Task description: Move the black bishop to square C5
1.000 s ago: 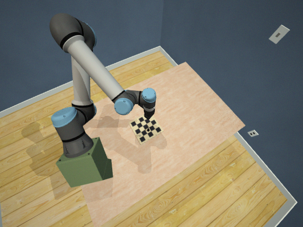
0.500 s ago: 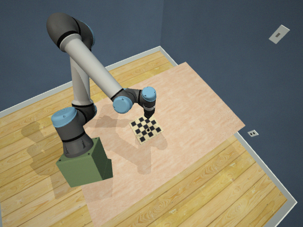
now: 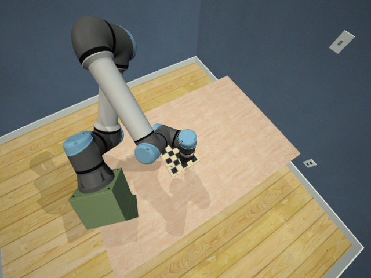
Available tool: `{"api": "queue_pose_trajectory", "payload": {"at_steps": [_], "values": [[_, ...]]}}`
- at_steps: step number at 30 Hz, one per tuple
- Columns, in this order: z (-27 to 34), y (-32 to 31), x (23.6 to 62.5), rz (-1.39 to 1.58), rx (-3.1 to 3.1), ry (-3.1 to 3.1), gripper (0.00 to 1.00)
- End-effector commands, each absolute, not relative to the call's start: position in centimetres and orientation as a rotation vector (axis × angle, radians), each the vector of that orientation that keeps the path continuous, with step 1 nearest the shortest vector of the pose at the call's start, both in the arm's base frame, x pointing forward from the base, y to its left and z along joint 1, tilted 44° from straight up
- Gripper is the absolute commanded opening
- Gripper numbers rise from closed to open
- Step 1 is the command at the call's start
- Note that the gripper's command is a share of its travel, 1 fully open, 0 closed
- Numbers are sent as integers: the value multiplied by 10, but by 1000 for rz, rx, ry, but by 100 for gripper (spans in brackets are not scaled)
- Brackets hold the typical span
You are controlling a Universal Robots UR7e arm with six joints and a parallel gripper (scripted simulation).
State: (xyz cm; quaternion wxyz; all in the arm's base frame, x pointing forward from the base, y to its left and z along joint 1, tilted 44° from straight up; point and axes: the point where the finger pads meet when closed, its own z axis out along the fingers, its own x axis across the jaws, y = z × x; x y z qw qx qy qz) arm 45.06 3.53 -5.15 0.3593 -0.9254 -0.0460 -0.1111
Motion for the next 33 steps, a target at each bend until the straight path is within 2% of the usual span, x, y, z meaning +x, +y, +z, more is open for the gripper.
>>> {"api": "queue_pose_trajectory", "payload": {"at_steps": [1,17,33], "values": [[-60,26,447,-272,-2386,-74,0],[-64,30,448,-272,-2386,-74,0],[-106,69,459,-272,-2386,-74,0]]}}
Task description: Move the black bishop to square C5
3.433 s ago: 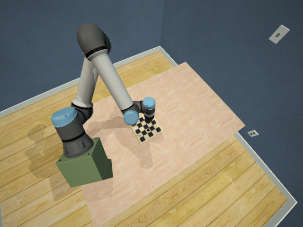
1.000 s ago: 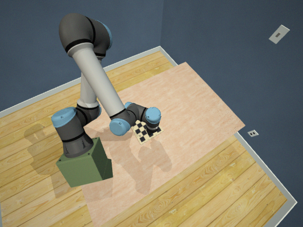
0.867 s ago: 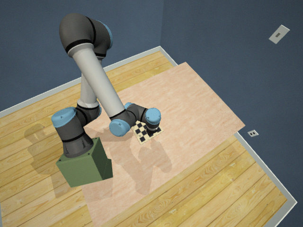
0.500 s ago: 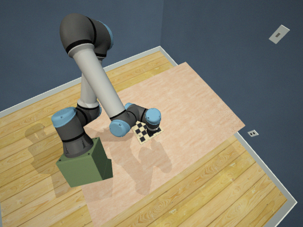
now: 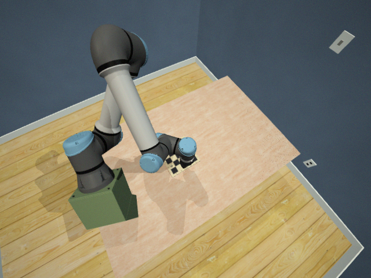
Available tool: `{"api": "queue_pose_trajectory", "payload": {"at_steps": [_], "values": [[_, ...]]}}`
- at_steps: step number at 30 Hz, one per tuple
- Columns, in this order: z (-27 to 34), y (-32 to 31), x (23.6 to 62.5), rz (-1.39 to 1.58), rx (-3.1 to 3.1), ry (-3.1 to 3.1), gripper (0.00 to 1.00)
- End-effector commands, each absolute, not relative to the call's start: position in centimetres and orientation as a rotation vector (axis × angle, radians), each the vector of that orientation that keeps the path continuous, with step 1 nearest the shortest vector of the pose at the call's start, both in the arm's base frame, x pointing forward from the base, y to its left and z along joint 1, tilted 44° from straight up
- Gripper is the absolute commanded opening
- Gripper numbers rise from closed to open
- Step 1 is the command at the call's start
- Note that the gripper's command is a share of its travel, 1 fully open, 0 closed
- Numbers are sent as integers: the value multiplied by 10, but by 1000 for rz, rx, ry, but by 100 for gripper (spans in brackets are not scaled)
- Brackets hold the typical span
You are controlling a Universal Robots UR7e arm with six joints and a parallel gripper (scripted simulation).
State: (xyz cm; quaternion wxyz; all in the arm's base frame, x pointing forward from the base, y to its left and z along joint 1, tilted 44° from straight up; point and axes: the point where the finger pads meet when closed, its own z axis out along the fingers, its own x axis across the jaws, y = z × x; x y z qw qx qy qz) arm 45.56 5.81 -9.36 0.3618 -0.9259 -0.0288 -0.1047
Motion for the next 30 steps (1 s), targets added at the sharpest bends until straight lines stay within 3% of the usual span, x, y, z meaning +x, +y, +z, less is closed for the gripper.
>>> {"api": "queue_pose_trajectory", "payload": {"at_steps": [1,30], "values": [[-109,72,460,-272,-2386,-74,0],[-129,91,465,-272,-2385,-74,0]]}}
